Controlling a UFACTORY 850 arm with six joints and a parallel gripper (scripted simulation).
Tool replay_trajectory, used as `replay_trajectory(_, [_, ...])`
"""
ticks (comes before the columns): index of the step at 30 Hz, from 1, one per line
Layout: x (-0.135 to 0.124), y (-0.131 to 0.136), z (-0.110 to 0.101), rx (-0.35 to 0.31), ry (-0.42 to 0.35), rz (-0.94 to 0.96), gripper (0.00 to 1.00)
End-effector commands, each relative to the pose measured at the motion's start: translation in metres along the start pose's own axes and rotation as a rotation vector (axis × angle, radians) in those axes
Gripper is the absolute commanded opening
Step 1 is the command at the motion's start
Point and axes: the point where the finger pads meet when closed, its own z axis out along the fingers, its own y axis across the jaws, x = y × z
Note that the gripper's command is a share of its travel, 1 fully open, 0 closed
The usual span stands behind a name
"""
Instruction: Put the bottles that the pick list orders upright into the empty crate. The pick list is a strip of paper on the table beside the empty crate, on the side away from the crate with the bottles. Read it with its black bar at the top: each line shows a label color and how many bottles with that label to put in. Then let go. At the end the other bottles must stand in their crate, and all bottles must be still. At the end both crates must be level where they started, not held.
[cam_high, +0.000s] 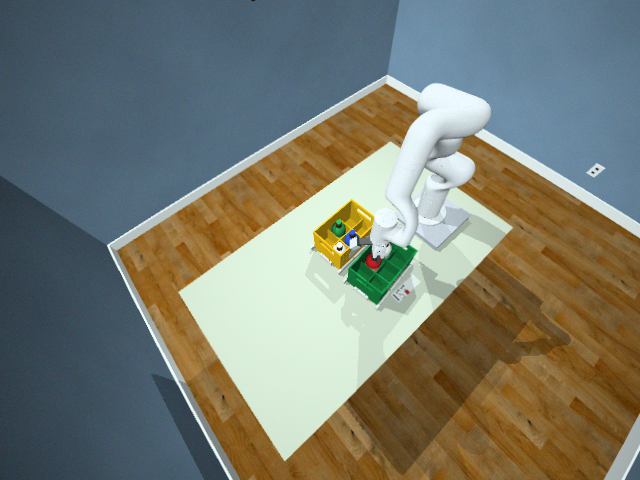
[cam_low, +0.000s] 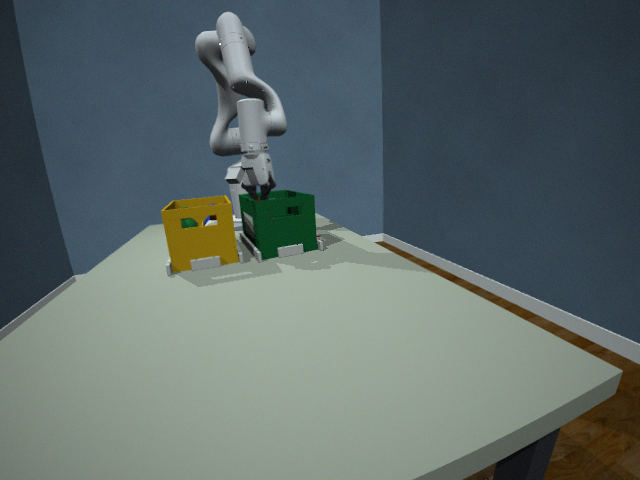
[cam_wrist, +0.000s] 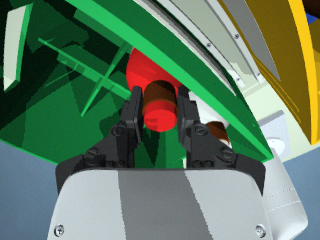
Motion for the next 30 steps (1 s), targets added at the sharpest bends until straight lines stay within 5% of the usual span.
replay_trajectory(1, [0.0006, -0.0006, -0.0007, 0.001, 0.001, 0.000, 0.00])
replay_trajectory(7, [0.0006, -0.0006, -0.0007, 0.001, 0.001, 0.000, 0.00])
replay_trajectory(8, [0.0006, -0.0006, 0.0026, 0.001, 0.001, 0.000, 0.65])
replay_trajectory(30, [0.0006, -0.0007, 0.0027, 0.001, 0.001, 0.000, 0.65])
